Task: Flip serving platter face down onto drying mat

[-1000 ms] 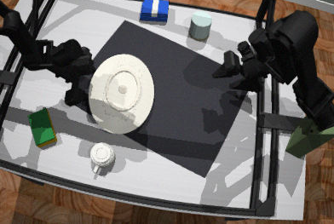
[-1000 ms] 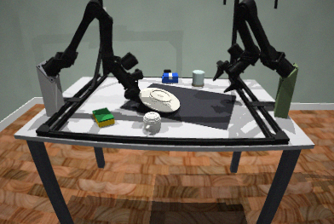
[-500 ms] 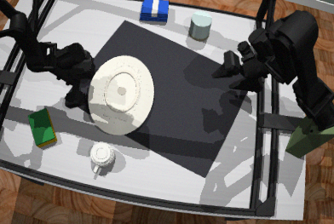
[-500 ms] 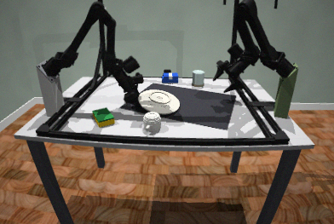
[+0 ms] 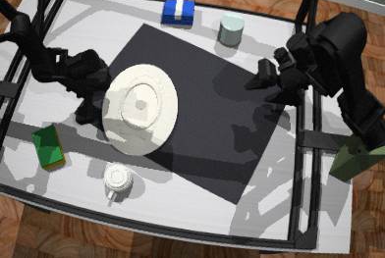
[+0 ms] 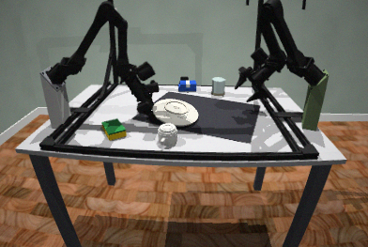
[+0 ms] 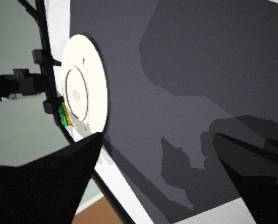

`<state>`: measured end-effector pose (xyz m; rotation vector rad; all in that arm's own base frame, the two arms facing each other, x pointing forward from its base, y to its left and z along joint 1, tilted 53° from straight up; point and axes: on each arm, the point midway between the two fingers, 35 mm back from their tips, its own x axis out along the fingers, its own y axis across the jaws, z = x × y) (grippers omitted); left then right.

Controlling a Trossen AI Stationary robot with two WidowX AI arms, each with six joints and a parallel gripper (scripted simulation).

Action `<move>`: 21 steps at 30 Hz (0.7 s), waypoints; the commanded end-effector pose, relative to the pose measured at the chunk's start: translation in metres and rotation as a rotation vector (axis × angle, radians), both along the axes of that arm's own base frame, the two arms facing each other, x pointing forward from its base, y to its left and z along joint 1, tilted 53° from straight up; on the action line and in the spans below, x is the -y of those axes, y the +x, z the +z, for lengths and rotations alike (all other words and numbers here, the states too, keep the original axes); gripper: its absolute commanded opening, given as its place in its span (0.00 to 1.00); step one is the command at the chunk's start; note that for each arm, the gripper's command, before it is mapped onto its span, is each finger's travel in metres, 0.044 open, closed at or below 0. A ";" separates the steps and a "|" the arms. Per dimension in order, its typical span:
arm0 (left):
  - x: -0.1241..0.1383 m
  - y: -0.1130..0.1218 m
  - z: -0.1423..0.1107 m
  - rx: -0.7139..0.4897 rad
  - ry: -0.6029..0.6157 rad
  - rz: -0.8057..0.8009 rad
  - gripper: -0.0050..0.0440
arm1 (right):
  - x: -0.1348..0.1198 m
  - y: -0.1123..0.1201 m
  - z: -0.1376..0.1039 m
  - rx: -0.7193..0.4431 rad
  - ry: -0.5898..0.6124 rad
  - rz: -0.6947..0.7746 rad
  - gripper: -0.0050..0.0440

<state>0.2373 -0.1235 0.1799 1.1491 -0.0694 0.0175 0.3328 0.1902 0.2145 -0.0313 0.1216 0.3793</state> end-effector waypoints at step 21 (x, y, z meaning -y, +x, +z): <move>-0.001 0.000 0.000 0.001 0.005 0.005 1.00 | 0.003 -0.013 -0.011 0.017 0.011 0.005 1.00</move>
